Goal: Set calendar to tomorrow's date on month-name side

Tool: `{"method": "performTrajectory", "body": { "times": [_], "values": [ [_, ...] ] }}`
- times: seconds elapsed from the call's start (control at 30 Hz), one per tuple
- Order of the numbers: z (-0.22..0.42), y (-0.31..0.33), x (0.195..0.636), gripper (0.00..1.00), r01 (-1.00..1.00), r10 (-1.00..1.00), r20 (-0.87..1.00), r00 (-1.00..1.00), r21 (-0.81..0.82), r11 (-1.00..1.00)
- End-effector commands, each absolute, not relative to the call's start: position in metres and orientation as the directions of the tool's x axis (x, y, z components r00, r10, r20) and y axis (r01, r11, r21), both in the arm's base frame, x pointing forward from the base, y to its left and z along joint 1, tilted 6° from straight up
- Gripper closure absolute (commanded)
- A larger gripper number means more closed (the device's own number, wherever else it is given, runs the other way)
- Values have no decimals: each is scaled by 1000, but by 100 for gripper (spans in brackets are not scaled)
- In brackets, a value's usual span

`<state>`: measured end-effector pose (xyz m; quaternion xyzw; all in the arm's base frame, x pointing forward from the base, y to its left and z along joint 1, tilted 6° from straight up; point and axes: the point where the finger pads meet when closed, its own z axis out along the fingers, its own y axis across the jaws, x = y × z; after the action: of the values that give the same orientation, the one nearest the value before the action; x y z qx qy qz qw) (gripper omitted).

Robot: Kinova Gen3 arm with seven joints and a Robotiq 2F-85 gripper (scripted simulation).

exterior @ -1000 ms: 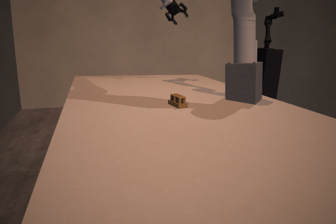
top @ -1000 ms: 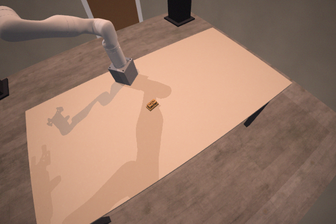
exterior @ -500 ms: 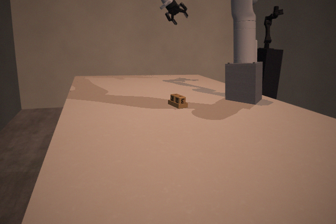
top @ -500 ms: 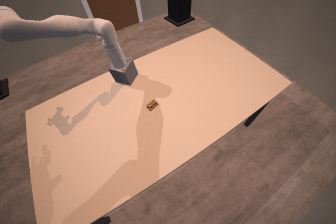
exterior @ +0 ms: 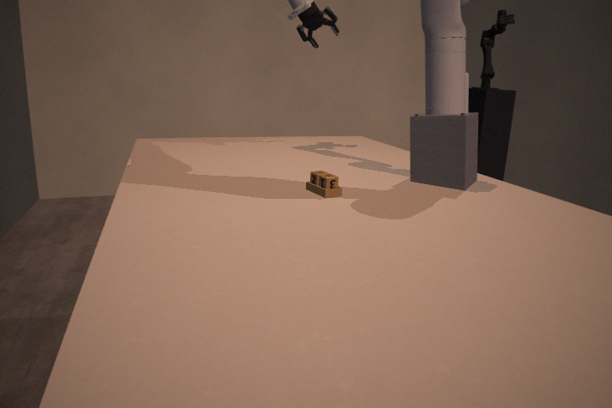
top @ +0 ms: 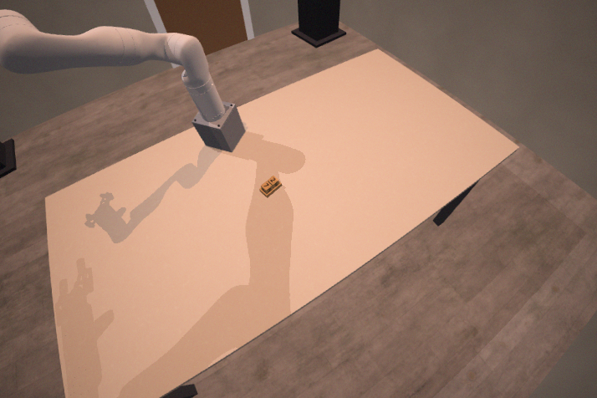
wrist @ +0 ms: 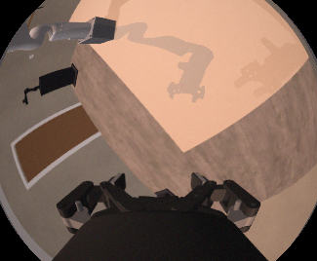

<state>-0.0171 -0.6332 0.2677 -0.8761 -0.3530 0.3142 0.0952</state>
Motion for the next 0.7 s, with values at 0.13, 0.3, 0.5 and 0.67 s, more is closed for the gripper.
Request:
{"method": "performTrajectory", "body": {
  "times": [0.13,0.3,0.5,0.67],
  "values": [
    [252,-630,28,0,646,751,-467,467,-400,-650],
    [223,-616,89,0,751,839,-435,326,-420,-510],
    [194,-591,154,0,835,903,-399,162,-432,-341],
    [178,-572,190,0,869,924,-377,60,-437,-234]
  ]
}}
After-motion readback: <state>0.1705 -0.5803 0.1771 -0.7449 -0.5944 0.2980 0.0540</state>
